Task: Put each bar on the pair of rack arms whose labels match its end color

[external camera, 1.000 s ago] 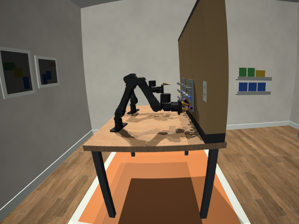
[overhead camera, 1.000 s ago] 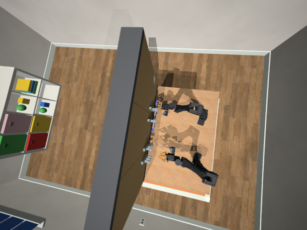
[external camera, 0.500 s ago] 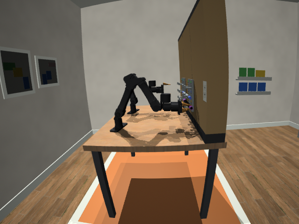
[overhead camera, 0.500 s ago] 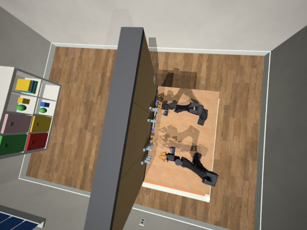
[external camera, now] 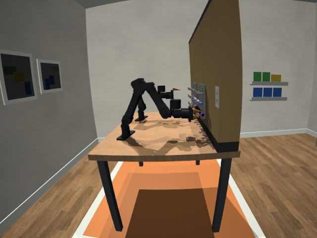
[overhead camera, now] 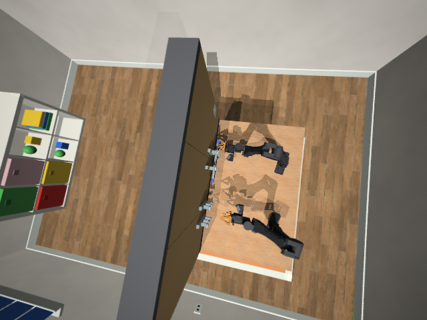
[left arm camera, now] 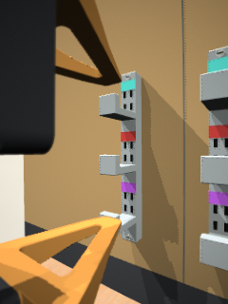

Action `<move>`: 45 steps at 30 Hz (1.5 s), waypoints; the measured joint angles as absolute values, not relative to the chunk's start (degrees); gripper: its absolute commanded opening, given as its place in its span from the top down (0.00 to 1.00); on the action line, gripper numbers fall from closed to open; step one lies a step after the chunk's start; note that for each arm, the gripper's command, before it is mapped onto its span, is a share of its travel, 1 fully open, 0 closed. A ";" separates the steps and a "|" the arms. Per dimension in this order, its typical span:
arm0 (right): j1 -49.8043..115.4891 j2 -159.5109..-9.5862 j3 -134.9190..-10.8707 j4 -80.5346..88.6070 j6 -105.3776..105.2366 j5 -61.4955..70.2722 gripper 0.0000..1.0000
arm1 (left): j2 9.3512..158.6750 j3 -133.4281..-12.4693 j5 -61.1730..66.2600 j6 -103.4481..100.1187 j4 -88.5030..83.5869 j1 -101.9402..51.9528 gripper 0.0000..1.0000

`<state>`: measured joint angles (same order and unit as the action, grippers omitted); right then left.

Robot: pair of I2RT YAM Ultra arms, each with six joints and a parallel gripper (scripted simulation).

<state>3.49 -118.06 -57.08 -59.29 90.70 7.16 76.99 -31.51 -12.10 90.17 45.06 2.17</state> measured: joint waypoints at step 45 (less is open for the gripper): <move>3.49 -115.87 -57.63 -53.52 90.98 7.11 1.00 | 76.99 -31.51 -12.10 90.17 45.06 2.17 0.00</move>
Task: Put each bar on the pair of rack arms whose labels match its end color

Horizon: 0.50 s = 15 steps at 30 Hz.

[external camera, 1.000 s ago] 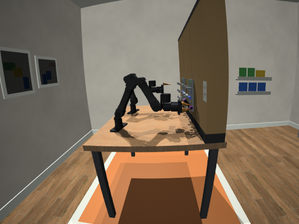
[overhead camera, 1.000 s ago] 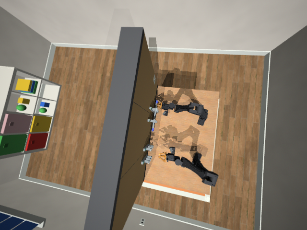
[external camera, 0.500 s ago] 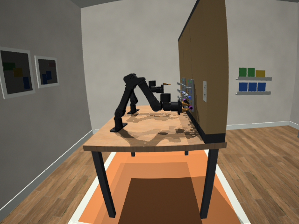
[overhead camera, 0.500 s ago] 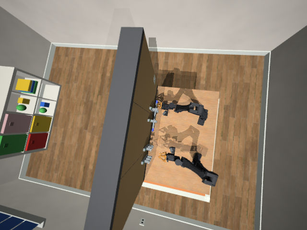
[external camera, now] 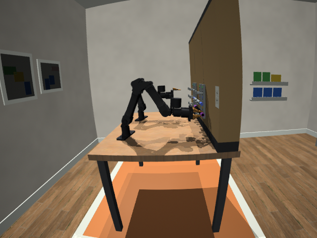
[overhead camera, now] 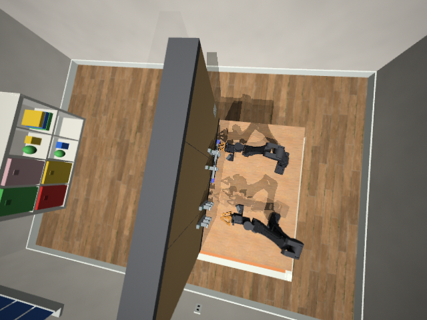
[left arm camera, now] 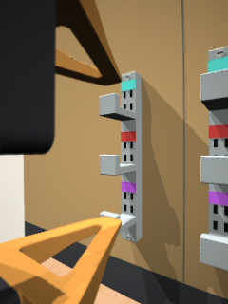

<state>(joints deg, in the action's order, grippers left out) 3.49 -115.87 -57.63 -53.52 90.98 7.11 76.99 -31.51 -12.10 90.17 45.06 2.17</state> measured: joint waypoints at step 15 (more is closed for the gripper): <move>3.49 -113.91 -58.30 -48.56 91.68 7.09 1.00 | 76.99 -31.51 -12.10 90.17 45.06 2.17 0.00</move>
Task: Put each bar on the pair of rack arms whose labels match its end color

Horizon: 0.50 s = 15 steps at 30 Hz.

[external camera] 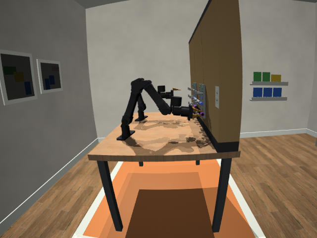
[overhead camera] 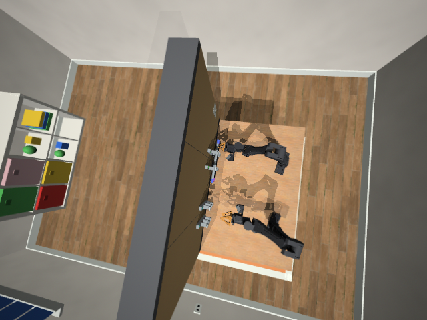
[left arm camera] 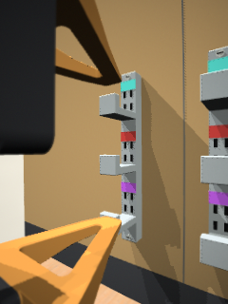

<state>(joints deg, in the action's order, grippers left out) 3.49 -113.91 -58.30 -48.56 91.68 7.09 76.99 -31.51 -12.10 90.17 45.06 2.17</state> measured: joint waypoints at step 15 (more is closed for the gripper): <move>3.49 -112.60 -58.85 -46.17 91.85 7.09 1.00 | 76.99 -31.51 -12.10 90.17 45.06 2.17 0.00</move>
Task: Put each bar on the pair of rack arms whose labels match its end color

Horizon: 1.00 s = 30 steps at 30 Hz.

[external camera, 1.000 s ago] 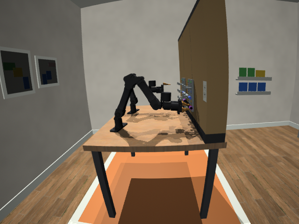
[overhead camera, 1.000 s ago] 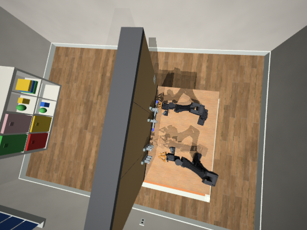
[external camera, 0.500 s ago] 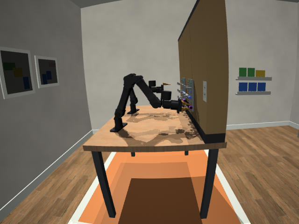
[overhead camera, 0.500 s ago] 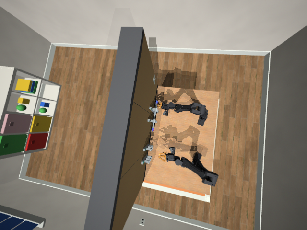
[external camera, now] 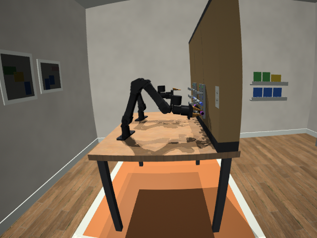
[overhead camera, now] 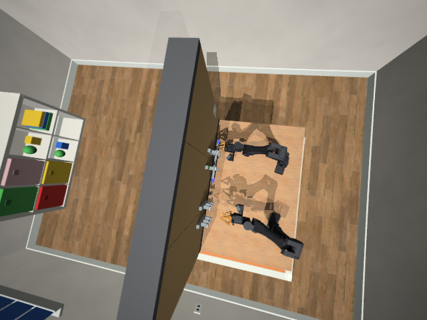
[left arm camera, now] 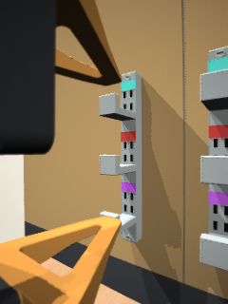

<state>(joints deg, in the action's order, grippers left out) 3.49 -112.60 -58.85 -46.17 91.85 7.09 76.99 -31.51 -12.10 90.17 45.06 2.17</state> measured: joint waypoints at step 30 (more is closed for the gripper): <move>3.49 -110.74 -60.16 -42.68 91.90 7.09 1.00 | 76.99 -31.51 -12.10 90.17 45.06 2.17 0.00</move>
